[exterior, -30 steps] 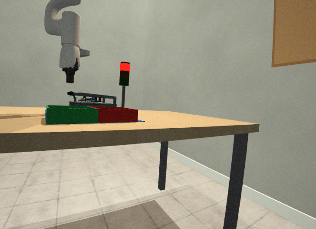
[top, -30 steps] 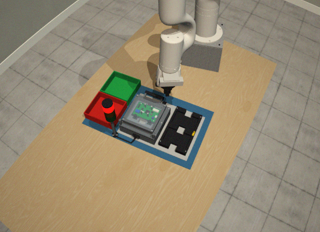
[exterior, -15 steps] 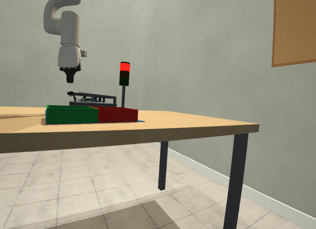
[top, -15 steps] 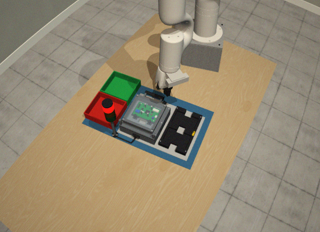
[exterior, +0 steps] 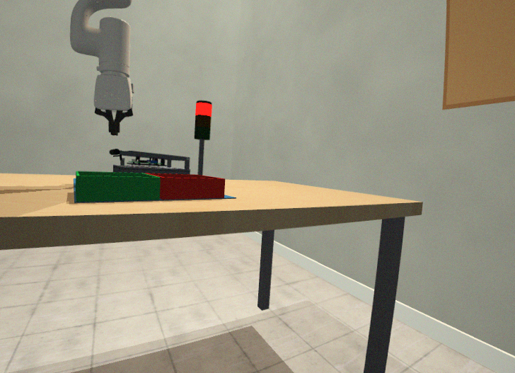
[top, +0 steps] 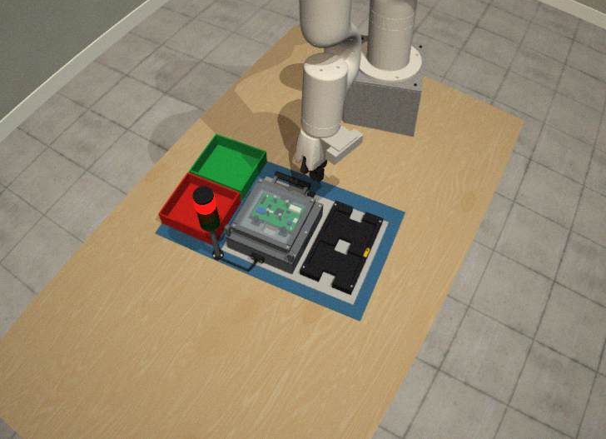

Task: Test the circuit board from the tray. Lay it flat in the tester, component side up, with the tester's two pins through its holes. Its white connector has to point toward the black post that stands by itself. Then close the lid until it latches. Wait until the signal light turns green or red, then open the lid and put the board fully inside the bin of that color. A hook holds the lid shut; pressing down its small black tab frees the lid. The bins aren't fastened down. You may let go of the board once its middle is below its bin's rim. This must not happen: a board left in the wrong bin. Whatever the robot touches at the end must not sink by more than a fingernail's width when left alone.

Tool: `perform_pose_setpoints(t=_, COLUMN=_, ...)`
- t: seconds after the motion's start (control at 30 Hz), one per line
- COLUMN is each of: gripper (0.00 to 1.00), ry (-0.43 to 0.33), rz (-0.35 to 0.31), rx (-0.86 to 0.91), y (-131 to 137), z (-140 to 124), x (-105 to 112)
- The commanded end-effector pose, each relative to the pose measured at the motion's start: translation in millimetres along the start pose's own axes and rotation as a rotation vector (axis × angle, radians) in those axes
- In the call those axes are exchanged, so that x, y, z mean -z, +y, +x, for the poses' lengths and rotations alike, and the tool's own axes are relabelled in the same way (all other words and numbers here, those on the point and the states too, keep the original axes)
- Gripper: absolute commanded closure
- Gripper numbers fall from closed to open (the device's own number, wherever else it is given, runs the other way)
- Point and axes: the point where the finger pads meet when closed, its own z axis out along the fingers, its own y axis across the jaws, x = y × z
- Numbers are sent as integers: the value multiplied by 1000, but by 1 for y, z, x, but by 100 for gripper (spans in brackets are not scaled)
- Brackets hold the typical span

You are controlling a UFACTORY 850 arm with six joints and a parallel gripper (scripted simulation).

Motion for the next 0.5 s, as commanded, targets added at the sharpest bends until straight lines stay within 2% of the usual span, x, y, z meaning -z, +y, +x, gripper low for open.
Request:
perform_pose_setpoints(t=0.0, gripper=100, ry=-9, rz=49, rx=159, y=1, z=0, x=1)
perform_pose_setpoints(t=0.47, gripper=100, ry=-5, rz=50, rx=311, y=1, z=0, x=1)
